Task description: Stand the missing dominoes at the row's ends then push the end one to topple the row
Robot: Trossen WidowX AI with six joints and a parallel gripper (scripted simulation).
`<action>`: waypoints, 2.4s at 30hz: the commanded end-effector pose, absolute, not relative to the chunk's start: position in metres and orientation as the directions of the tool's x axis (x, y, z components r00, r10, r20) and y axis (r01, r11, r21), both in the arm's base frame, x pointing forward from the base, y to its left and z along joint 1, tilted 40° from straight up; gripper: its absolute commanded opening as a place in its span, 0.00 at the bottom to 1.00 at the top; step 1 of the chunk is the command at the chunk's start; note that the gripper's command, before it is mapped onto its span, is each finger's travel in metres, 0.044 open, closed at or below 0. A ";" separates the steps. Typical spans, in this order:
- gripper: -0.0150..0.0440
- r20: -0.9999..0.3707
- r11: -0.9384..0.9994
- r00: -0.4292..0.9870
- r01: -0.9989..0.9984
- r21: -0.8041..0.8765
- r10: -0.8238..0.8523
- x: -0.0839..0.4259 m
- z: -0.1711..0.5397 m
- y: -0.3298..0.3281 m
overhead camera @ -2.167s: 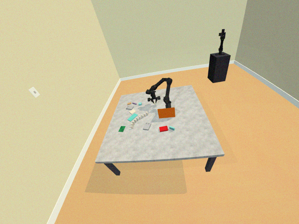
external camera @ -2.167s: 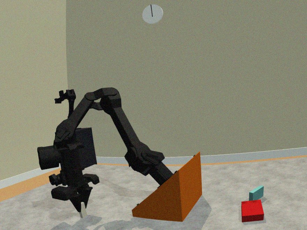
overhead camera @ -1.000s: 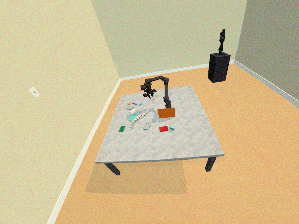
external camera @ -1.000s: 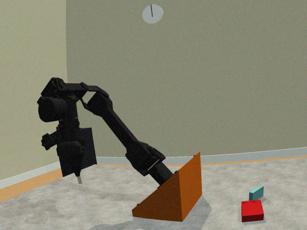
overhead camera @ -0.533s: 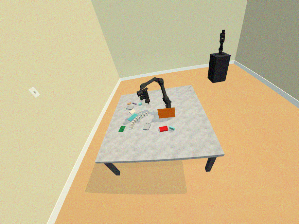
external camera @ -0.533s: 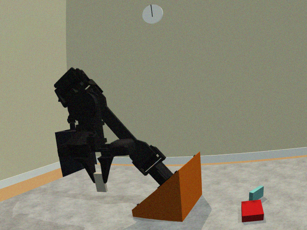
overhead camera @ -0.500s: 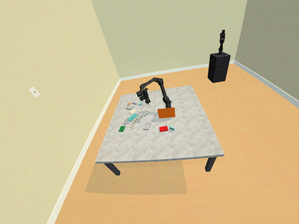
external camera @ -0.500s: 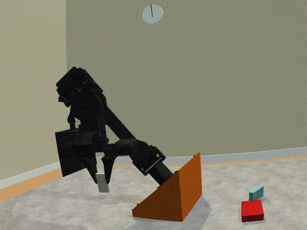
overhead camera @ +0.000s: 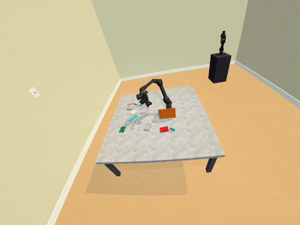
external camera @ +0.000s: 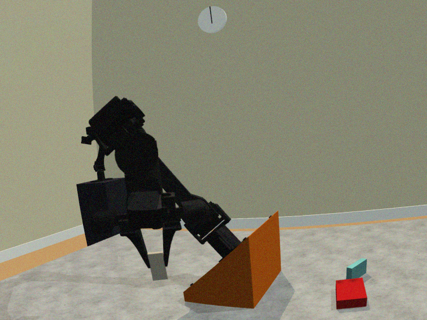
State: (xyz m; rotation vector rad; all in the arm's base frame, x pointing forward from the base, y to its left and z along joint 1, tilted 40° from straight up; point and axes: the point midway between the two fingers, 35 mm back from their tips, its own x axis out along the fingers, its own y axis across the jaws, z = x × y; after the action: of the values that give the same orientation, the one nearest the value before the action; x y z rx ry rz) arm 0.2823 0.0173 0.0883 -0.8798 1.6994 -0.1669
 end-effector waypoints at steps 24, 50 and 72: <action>0.44 -0.766 0.698 -0.069 -0.470 -0.540 -0.640 0.268 0.002 -0.058; 1.00 -0.768 0.700 -0.069 -0.470 -0.539 -0.637 0.271 0.009 -0.051; 0.60 -0.771 0.726 -0.071 0.290 -0.623 -0.633 0.260 0.085 0.000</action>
State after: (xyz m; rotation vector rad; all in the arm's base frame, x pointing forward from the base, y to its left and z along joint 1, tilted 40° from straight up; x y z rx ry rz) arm 0.2707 0.0137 0.0941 -0.5720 1.5933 -0.4999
